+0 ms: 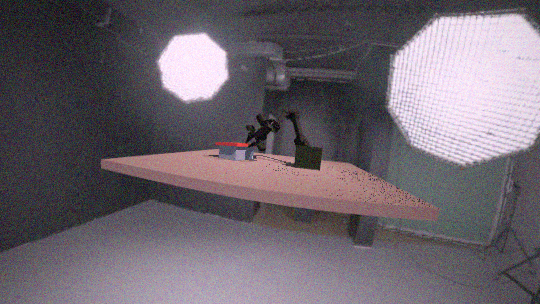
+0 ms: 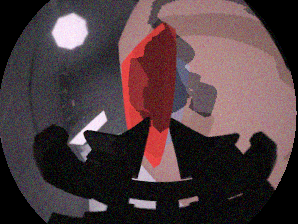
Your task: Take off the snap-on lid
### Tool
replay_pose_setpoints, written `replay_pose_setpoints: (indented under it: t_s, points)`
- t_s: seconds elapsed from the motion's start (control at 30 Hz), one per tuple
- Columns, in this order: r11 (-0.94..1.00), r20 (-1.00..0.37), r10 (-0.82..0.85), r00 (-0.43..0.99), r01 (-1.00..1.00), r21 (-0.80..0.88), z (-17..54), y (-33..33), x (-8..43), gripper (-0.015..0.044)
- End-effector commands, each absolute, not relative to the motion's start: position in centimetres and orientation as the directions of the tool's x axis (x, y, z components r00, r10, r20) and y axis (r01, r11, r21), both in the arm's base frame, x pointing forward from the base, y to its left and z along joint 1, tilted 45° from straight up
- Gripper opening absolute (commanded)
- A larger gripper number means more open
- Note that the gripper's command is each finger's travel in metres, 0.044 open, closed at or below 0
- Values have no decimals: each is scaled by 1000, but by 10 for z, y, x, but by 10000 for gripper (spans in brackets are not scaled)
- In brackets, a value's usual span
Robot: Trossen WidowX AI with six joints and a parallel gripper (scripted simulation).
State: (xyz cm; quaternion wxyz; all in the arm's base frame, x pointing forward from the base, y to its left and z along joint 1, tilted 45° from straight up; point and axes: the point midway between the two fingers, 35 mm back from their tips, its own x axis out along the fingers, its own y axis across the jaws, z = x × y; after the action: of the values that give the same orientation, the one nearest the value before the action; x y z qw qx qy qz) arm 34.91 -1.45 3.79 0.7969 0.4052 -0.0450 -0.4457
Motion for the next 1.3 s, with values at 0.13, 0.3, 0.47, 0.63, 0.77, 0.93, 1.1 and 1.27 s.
replay_pose_setpoints:
  t_s: [0.13, 0.3, 0.47, 0.63, 0.77, 0.93, 1.1, 1.27]
  points:
    - [279, -284, -743, 606, 666, 692, 42, -10, 349, 0]
    - [279, -284, -743, 606, 666, 692, 43, -9, 349, 0]
    - [279, -284, -743, 606, 666, 692, 44, -8, 350, 0]
    - [279, -284, -743, 606, 666, 692, 44, -8, 350, 0]
    - [280, -285, -744, 604, 669, 689, 43, -9, 350, 0]
    - [280, -285, -744, 604, 669, 689, 43, -9, 350, 0]
    - [280, -285, -744, 604, 669, 689, 43, -9, 351, 0]
    - [280, -285, -744, 604, 669, 689, 43, -10, 351, 0]
